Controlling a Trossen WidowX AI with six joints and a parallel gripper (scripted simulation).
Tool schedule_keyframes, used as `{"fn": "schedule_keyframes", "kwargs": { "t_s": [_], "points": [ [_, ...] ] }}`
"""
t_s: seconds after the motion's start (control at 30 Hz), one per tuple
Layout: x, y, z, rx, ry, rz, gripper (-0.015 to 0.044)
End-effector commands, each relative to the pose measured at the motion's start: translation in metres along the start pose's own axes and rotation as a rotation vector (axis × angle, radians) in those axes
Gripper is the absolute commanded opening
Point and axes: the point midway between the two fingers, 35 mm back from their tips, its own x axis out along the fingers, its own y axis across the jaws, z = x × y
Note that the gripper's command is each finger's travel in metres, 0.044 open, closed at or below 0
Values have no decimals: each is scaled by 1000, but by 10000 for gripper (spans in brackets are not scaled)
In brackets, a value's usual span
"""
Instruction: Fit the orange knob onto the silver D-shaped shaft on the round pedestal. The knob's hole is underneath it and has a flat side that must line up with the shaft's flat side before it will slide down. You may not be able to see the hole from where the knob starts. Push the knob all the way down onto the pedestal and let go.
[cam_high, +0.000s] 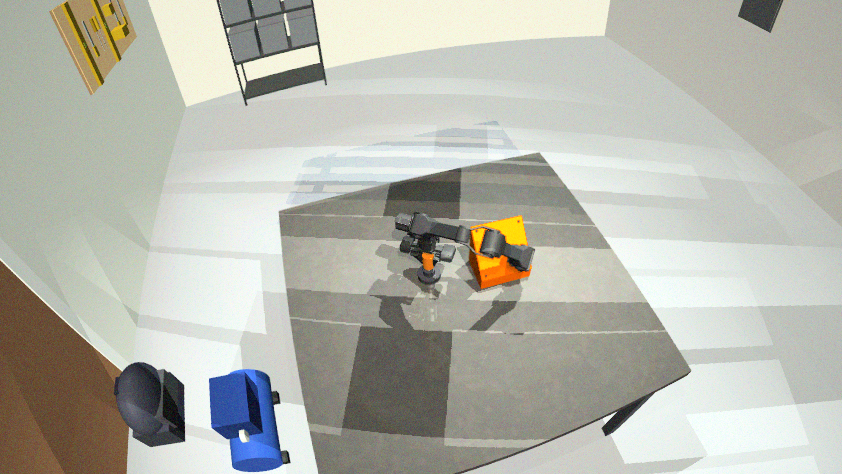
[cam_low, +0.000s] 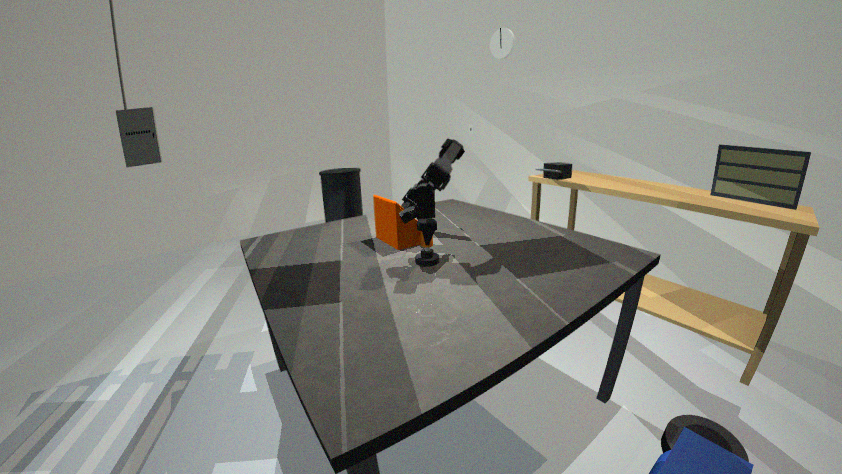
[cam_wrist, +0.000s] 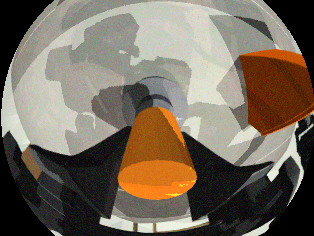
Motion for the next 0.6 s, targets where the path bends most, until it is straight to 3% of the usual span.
{"fn": "schedule_keyframes", "kwargs": {
  "t_s": [0.0,0.3,0.57],
  "points": [
    [-3,0,-1,3,3,2,0],
    [-4,1,0,202,4,1,0],
    [0,0,1,213,4,1,0]
  ]
}}
